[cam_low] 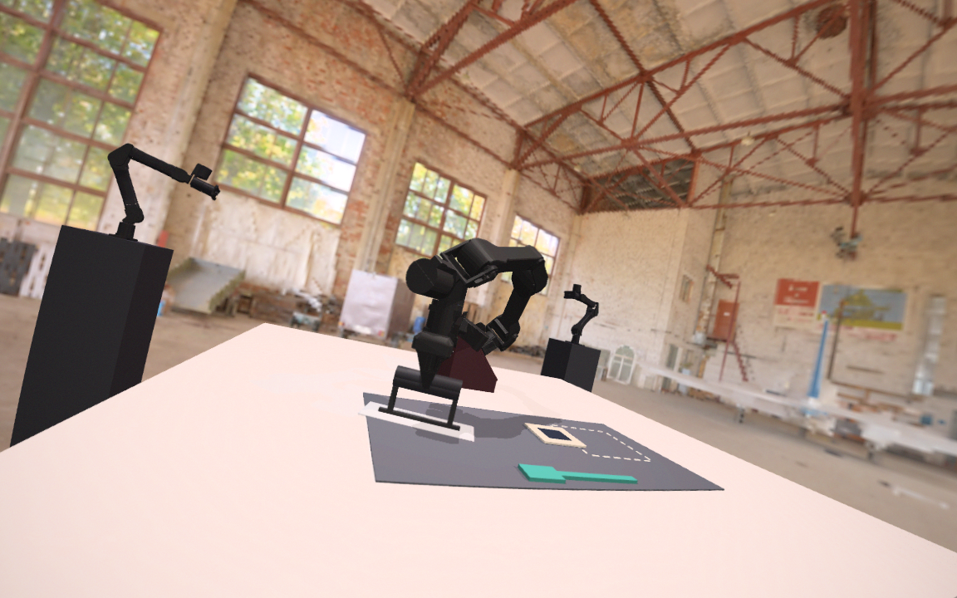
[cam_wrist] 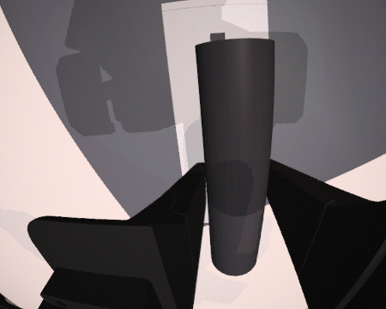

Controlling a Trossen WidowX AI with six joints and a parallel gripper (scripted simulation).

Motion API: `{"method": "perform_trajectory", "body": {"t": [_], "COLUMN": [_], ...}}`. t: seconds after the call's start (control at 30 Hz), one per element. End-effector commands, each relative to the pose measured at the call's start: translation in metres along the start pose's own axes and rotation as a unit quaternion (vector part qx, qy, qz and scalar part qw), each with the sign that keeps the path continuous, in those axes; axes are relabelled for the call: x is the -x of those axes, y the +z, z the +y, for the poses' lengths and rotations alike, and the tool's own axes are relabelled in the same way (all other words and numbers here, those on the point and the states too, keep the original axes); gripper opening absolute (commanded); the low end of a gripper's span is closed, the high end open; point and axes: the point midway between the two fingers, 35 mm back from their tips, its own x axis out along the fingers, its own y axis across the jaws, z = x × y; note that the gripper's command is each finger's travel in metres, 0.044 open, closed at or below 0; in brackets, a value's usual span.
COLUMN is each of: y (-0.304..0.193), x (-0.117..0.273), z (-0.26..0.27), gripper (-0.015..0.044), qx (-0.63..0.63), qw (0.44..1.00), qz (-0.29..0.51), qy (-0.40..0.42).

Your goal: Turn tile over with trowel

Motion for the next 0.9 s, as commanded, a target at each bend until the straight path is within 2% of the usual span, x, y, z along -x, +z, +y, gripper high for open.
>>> {"method": "perform_trajectory", "body": {"t": [0.0,0.1,0.7,0.87], "y": [0.000,0.000,0.000,0.000], "x": [0.000,0.000,0.000,0.043], "z": [0.000,0.000,0.000,0.003], "gripper": [0.0209,0.0270,0.0270,0.0270], "qx": [-0.009,-0.009,-0.009,-0.009], "qw": [1.000,1.000,1.000,1.000], "qz": [-0.001,-0.001,-0.001,-0.001], "qy": [0.000,0.000,0.000,0.000]}}
